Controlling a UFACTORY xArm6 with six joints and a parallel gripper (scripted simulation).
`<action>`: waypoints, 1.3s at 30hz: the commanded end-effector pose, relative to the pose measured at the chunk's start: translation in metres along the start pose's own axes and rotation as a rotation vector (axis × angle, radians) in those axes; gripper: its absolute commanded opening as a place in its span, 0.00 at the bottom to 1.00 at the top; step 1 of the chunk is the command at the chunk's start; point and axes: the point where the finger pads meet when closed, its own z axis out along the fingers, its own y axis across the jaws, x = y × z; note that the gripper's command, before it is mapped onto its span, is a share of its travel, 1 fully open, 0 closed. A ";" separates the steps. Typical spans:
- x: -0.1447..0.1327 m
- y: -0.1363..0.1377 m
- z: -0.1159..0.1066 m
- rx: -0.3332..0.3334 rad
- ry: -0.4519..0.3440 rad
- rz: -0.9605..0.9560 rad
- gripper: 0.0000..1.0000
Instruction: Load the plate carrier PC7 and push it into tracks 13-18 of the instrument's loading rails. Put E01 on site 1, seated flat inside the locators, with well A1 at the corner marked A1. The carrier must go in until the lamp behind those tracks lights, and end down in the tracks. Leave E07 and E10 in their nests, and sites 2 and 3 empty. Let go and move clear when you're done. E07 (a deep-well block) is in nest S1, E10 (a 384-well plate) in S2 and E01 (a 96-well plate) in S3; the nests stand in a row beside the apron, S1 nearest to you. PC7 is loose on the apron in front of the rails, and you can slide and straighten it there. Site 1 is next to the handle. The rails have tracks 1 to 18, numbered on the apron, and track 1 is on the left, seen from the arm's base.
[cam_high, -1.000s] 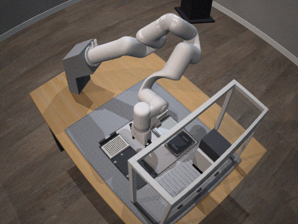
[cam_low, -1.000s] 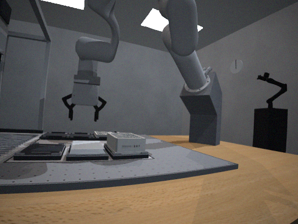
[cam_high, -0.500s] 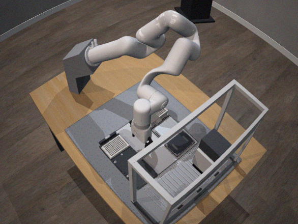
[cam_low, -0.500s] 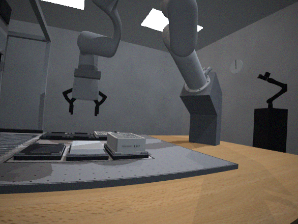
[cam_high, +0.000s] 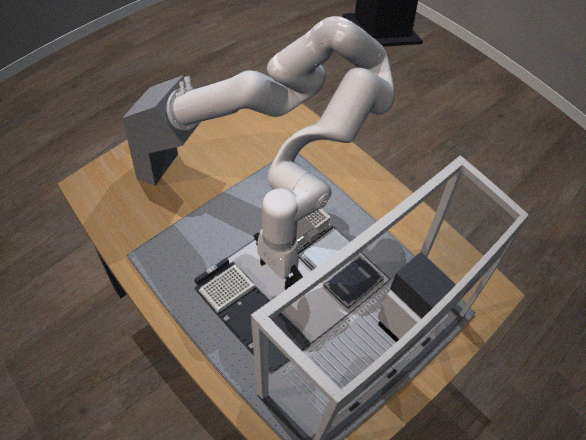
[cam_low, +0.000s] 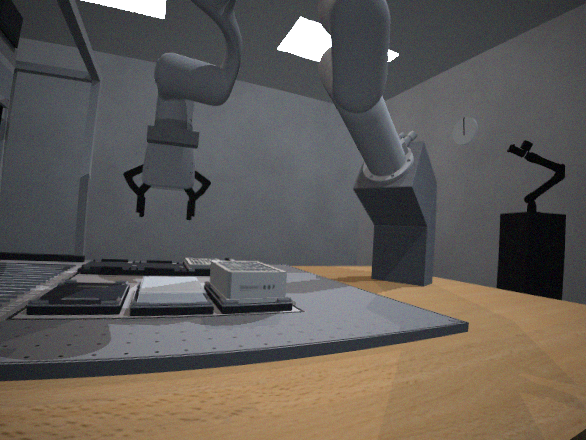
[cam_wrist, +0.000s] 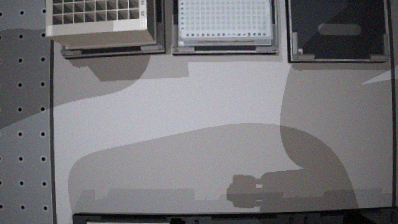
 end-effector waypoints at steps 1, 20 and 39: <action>0.000 0.001 -0.001 -0.002 -0.001 -0.001 1.00; -0.075 0.001 -0.001 -0.002 -0.002 -0.001 1.00; -0.161 0.001 -0.001 -0.002 -0.002 -0.001 1.00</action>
